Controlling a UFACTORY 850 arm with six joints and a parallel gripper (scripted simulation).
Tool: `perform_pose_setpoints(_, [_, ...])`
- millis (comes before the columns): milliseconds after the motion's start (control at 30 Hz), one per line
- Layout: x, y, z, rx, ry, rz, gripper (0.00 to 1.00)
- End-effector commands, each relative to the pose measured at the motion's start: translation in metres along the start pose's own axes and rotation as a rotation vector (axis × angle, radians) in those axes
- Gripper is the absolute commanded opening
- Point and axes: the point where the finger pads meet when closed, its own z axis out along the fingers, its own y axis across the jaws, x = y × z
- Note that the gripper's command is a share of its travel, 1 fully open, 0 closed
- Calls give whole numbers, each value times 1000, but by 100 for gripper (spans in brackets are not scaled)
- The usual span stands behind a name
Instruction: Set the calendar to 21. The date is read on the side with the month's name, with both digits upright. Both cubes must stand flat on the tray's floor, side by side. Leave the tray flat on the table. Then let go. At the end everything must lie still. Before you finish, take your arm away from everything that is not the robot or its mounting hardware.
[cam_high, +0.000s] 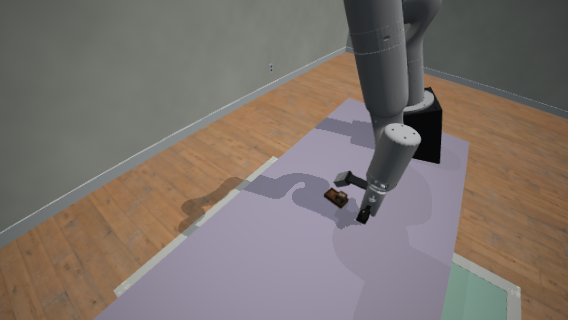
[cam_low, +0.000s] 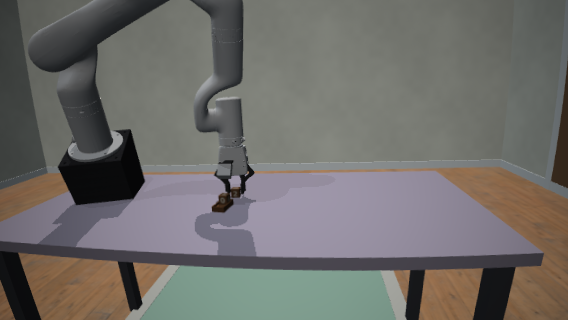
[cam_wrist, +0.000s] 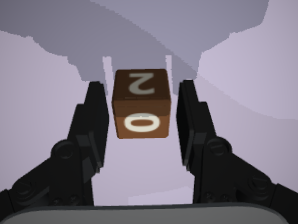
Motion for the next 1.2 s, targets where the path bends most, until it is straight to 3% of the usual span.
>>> perform_pose_setpoints(0, [0,-1,0,1,0,0,47])
perform_pose_setpoints(1033, [0,-1,0,1,0,0,47])
perform_pose_setpoints(1067, [0,-1,0,1,0,0,27])
perform_pose_setpoints(1167, [0,-1,0,1,0,0,27])
